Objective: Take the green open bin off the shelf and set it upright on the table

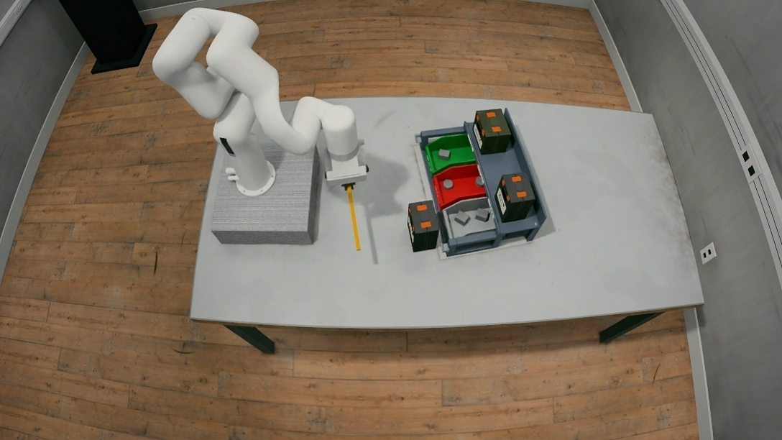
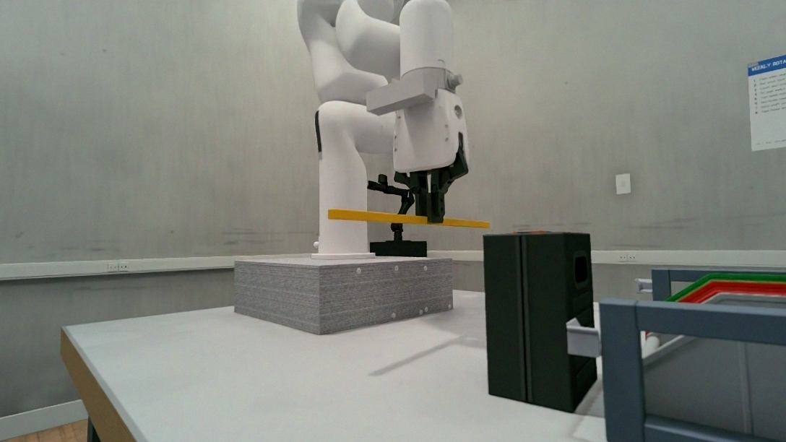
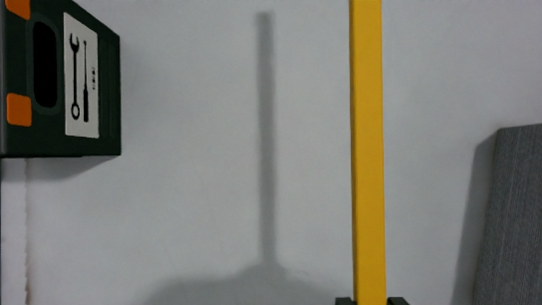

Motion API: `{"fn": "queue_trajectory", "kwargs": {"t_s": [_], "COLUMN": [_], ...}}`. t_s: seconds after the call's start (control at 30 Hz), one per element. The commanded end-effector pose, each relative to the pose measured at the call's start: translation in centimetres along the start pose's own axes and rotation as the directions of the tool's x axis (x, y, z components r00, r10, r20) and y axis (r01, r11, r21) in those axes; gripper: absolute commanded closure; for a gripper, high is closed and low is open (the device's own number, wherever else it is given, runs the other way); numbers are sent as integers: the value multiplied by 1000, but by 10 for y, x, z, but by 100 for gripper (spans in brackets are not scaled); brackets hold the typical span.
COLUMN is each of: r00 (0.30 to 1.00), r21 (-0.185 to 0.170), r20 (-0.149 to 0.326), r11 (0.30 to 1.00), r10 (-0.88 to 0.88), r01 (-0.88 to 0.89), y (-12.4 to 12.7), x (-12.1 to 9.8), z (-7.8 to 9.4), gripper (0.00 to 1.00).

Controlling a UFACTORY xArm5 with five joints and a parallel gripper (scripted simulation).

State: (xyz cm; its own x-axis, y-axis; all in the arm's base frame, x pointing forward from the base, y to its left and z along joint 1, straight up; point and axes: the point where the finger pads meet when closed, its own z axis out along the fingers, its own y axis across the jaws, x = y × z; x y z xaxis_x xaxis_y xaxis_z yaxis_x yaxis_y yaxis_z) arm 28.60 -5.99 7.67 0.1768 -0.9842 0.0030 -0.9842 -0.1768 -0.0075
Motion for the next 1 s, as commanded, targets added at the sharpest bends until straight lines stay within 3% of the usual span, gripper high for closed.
{"fn": "queue_trajectory", "kwargs": {"t_s": [0.0,0.97], "r00": [1000,1000], "r21": [5,5], "r20": [2,2], "r11": [1000,1000], "r10": [0,0], "r01": [0,0], "y": [-2,-2], "x": [0,0], "z": [3,35], "gripper": [100,100]}}
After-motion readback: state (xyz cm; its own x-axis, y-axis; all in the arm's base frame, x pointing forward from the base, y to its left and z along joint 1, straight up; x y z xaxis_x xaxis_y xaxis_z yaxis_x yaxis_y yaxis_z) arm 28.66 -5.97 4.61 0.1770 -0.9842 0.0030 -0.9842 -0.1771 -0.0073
